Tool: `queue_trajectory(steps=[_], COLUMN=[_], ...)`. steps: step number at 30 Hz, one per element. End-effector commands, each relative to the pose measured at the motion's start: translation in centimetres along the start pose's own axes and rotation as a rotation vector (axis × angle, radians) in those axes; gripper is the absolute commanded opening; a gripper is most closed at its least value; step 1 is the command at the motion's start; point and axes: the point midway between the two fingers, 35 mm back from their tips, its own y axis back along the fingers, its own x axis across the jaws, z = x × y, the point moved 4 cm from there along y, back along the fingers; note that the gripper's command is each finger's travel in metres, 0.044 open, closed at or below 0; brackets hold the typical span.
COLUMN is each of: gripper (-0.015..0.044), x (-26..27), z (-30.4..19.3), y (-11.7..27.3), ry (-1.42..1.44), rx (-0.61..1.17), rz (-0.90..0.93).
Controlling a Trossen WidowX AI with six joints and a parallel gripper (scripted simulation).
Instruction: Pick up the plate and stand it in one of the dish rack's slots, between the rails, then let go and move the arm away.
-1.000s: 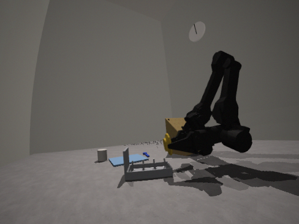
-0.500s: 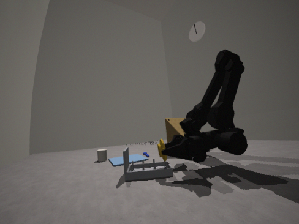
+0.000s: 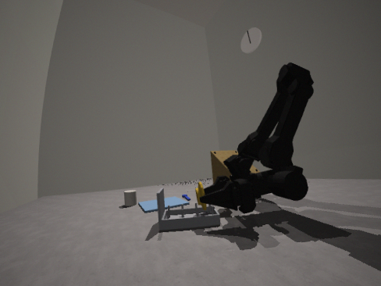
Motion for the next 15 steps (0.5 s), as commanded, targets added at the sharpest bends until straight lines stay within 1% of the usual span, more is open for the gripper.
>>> queue_trajectory(steps=[1,15], gripper=[0.0,0.0], x=[-0.02,-0.33], z=[-0.99,-0.87], y=[-0.11,-0.06], ry=[-0.009,0.011], rx=[-0.007,0.006], rz=[0.003,-0.003])
